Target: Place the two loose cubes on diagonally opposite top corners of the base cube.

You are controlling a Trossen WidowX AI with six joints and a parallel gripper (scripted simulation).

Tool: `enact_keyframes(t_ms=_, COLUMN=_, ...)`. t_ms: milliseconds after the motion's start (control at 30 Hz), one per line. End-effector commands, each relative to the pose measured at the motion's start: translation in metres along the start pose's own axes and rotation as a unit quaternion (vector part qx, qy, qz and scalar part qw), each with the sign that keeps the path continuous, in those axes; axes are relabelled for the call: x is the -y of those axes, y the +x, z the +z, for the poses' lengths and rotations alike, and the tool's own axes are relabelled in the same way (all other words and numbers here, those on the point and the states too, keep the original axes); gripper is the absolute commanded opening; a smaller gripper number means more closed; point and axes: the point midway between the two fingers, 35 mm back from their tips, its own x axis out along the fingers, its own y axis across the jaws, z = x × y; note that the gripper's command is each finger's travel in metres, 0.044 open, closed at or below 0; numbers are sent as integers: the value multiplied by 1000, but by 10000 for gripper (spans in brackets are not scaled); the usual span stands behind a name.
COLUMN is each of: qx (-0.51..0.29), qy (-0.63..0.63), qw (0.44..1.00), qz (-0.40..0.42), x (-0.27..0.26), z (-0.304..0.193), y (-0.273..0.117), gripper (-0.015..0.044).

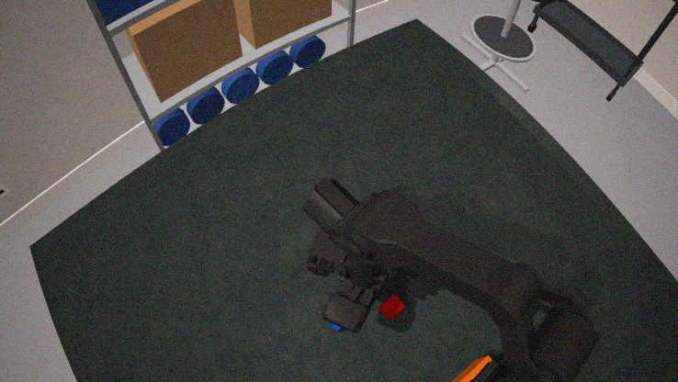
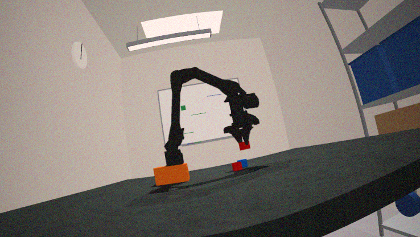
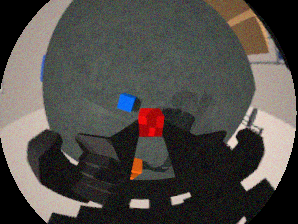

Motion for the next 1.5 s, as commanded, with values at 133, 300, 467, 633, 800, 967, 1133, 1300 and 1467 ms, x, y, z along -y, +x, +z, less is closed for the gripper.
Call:
enact_keyframes(t_ms=133, qx=-1, qy=-108, qw=994, qz=0, x=-23, z=-1, y=7, gripper=105)
enact_keyframes(t_ms=300, qx=-1, qy=-177, qw=984, qz=1, x=-37, z=-2, y=11, gripper=105)
enact_keyframes(t_ms=467, qx=-1, qy=-225, qw=974, qz=1, x=-47, z=-3, y=14, gripper=105)
enact_keyframes(t_ms=633, qx=-1, qy=-225, qw=974, qz=1, x=-47, z=-3, y=14, gripper=105)
enact_keyframes(t_ms=800, qx=-1, qy=-225, qw=974, qz=1, x=-47, z=-3, y=14, gripper=105)
enact_keyframes(t_ms=967, qx=-1, qy=-225, qw=974, qz=1, x=-47, z=-3, y=22, gripper=105)
enact_keyframes(t_ms=1133, qx=-1, qy=-227, qw=974, qz=1, x=-47, z=-4, y=35, gripper=105)
enact_keyframes(t_ms=1300, qx=-1, qy=-227, qw=974, qz=1, x=-47, z=-4, y=41, gripper=105)
enact_keyframes(t_ms=1467, qx=-1, qy=-227, qw=974, qz=1, x=-47, z=-4, y=41, gripper=105)
